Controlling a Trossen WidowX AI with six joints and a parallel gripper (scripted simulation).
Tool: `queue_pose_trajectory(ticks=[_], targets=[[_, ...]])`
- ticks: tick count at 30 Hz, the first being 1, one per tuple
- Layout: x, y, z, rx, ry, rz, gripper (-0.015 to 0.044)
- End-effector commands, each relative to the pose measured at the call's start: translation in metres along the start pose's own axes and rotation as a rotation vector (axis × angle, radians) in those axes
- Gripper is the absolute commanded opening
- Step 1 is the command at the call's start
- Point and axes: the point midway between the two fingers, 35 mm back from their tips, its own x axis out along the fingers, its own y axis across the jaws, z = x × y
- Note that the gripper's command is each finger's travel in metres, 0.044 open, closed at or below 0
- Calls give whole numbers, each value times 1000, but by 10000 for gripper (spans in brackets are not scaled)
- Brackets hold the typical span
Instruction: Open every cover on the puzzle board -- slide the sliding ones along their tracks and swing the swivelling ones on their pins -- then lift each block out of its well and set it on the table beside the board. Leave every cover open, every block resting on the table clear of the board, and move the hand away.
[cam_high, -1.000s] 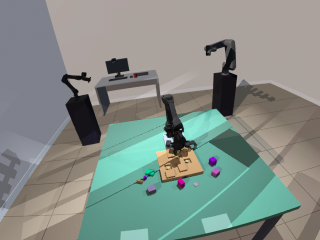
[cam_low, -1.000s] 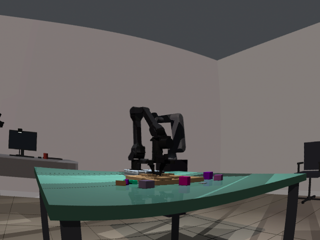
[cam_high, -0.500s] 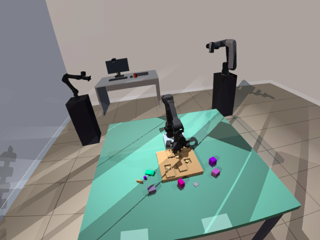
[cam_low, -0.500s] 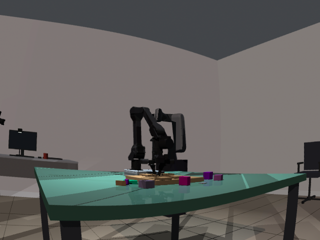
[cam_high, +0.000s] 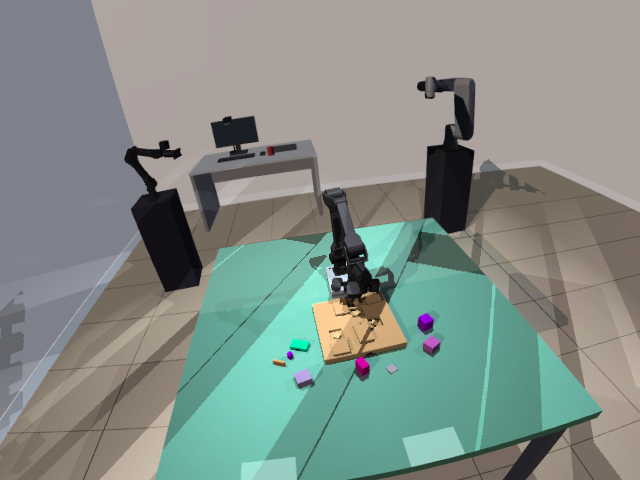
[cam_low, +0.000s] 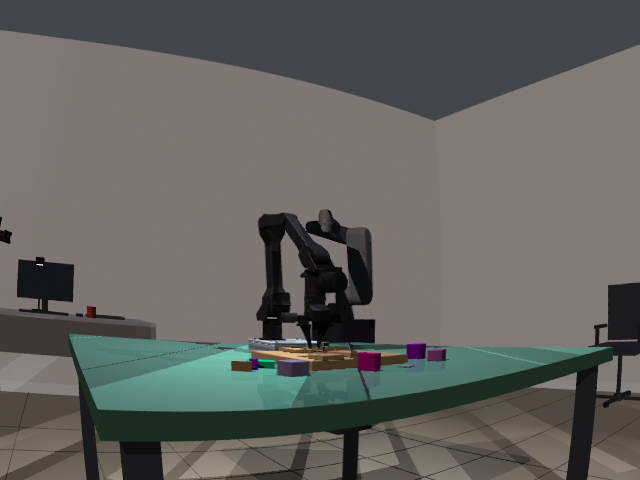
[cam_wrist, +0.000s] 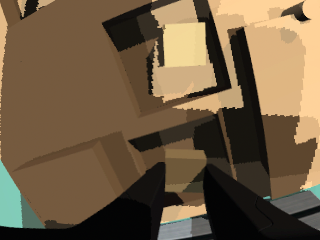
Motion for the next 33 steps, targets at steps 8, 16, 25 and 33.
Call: queue_pose_trajectory(ticks=[8, 16, 25, 33], targets=[[-15, 0, 0, -2, -2, 1, 80], [-25, 0, 0, -3, -2, 1, 80], [-40, 1, 0, -3, -2, 1, 80], [-61, 1, 0, -3, -2, 1, 80]])
